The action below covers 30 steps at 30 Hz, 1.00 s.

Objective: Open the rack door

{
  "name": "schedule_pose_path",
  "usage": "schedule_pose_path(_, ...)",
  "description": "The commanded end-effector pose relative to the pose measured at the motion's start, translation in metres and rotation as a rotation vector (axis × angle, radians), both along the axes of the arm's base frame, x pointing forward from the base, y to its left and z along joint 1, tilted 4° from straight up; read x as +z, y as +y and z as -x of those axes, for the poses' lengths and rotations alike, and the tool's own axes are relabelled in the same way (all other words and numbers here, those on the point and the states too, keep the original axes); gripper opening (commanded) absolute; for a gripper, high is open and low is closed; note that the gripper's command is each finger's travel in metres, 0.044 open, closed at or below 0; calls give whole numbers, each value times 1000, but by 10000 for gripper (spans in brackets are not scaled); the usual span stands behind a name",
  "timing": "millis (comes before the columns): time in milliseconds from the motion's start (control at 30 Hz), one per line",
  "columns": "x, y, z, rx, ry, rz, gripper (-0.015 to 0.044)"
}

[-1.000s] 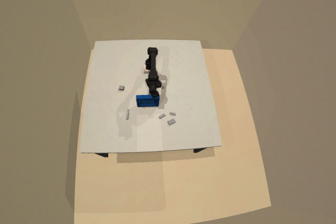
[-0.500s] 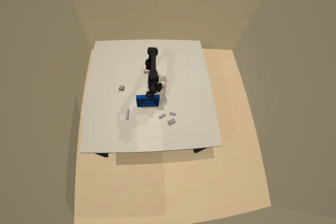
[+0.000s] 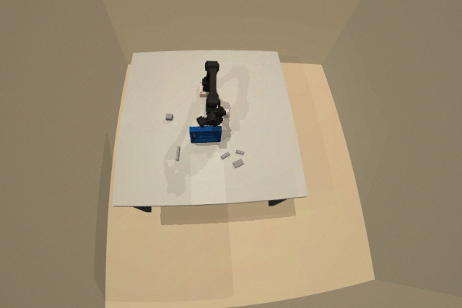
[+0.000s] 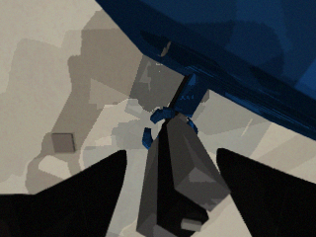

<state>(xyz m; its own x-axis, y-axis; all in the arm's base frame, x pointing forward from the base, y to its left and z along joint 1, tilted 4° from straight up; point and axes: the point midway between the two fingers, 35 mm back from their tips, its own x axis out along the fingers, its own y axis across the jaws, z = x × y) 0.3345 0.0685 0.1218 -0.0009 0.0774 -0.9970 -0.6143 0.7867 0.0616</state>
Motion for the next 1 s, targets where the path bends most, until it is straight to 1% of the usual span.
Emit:
schedule_pose_path(0,0,-1,0,-179,12,4,300)
schedule_pose_path(967,0,-1,0,-1611,122,4,300)
